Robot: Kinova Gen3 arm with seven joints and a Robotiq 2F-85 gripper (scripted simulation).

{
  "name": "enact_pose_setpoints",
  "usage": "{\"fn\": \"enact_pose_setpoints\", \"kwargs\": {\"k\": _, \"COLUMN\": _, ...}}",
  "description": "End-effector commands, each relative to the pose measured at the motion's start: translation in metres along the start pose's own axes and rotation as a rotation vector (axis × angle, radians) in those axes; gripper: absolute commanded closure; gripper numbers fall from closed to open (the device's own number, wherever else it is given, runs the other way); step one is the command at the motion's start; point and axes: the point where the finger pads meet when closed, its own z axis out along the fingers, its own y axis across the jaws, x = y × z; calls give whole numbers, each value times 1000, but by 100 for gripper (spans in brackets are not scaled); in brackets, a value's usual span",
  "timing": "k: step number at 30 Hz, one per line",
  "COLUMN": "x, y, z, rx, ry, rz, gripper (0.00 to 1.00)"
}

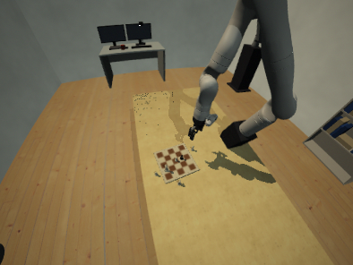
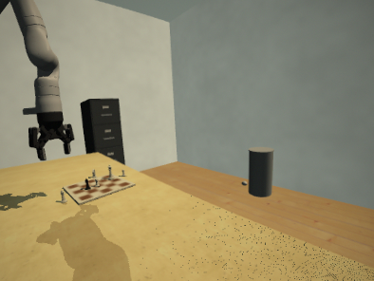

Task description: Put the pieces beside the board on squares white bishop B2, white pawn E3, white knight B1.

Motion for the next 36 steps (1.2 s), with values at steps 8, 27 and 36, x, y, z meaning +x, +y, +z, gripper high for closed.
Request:
{"fn": "enact_pose_setpoints", "kwargs": {"k": 8, "x": -1, "y": -1, "z": -1, "rx": -3, "ry": -3, "rz": 10, "gripper": 0}}
{"fn": "enact_pose_setpoints", "kwargs": {"k": 27, "x": -1, "y": -1, "z": -1, "rx": -3, "ry": -1, "rz": 23, "gripper": 0}}
{"fn": "enact_pose_setpoints", "kwargs": {"k": 36, "x": 3, "y": -2, "z": 2, "rx": 1, "ry": 10, "rz": 147, "gripper": 0}}
